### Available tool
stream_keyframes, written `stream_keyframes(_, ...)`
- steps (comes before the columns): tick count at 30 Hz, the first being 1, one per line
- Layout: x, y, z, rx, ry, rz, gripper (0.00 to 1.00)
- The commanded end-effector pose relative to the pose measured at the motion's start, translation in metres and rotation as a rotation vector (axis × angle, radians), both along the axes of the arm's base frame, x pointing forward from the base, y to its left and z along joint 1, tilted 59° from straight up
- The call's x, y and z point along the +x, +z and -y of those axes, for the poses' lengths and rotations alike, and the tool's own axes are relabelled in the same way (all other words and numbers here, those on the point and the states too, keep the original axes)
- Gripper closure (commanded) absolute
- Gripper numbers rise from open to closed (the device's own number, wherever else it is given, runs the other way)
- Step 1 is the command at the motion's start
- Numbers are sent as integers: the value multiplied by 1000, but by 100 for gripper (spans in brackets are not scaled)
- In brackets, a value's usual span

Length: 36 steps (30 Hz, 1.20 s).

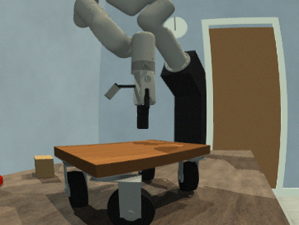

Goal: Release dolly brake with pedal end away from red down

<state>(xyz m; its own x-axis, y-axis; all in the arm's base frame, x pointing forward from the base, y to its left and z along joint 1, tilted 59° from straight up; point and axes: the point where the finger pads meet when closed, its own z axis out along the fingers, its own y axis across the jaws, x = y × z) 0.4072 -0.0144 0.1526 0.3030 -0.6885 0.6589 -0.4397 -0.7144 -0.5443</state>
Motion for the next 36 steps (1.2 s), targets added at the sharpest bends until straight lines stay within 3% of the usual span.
stream_keyframes(1, 6, -4, 0, 0, 1, 0, 100)
stream_keyframes(36, 48, -30, 6, 0, 1, 0, 100)
